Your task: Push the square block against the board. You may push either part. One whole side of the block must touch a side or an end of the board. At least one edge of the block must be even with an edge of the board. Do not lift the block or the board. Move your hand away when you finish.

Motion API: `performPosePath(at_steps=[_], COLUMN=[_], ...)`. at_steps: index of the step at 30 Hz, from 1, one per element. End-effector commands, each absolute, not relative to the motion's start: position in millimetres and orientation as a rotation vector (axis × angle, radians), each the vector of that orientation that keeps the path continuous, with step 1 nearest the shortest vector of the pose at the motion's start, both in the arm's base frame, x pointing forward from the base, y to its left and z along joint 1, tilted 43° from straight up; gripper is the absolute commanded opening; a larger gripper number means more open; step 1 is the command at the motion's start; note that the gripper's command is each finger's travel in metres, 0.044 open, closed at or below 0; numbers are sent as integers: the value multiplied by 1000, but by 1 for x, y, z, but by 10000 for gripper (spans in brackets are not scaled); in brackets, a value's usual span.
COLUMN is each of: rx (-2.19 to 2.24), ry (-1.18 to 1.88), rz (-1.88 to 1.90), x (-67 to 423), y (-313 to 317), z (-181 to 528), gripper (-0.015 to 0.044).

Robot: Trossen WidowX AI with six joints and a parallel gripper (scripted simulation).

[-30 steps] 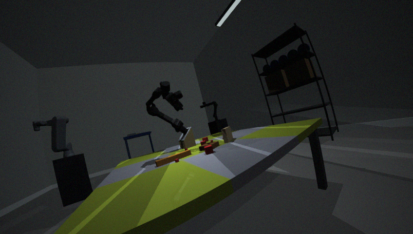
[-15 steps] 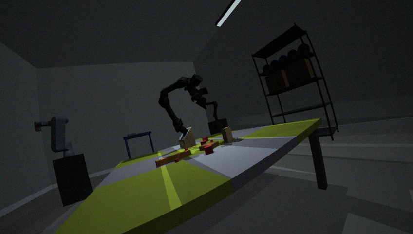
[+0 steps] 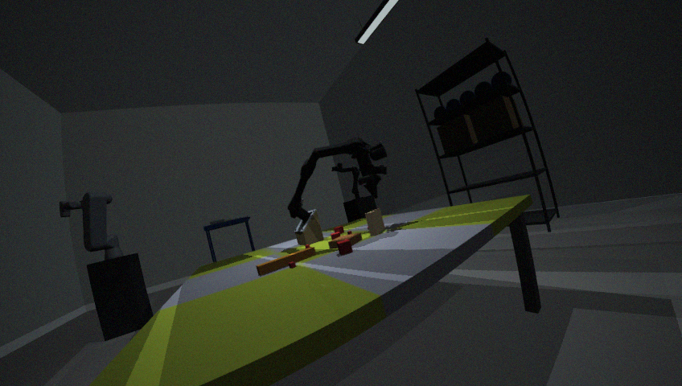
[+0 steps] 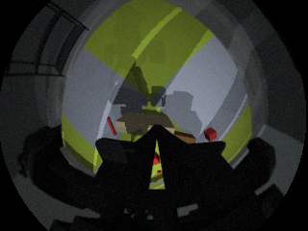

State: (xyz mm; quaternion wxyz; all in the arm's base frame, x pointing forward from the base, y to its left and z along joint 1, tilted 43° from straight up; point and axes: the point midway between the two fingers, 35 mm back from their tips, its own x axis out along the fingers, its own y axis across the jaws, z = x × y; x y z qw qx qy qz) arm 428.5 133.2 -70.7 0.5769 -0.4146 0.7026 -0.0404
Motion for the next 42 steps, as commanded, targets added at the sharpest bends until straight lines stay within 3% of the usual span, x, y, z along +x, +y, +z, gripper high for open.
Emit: performPosePath(at_steps=[1,16,42], rx=[-963,-965,-965], ry=[1667,1667,1668], rz=[-176,-178,-178], x=[420,420,401], y=[137,103,96], z=[-104,-141,-132], gripper=[0,0,0])
